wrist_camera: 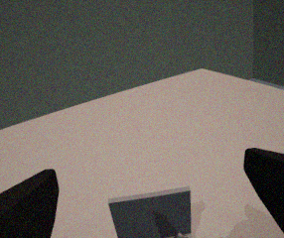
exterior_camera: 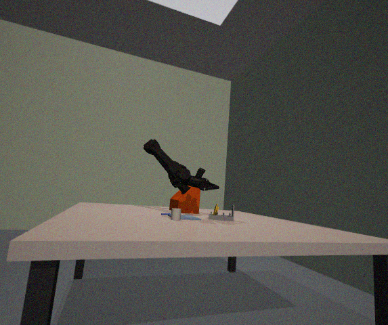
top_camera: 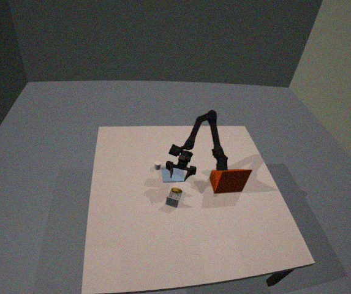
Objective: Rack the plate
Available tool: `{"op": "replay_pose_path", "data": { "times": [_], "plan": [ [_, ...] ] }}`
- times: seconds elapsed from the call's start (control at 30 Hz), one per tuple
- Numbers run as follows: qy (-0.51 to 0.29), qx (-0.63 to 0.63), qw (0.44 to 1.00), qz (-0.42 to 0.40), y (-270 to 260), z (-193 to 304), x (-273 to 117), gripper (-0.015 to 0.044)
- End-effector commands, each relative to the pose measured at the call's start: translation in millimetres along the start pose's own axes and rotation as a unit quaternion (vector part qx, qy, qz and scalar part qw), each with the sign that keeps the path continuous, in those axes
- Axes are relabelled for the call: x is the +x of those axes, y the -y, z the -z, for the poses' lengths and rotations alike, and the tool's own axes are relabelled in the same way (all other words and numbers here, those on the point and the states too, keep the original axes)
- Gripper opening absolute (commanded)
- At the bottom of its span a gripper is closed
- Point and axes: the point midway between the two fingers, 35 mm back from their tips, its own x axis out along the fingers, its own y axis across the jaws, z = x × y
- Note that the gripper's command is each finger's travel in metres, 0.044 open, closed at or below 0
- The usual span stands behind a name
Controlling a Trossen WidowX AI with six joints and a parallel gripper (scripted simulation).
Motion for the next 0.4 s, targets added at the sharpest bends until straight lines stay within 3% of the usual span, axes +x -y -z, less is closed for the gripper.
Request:
{"op": "replay_pose_path", "data": {
  "times": [0.0,0.37],
  "plan": [
    [-0.026,0.039,0.999,-0.014,-2,-3,2,0.0400],
    [-0.136,0.167,0.975,-0.059,-24,-7,5,0.0400]
  ]
}}
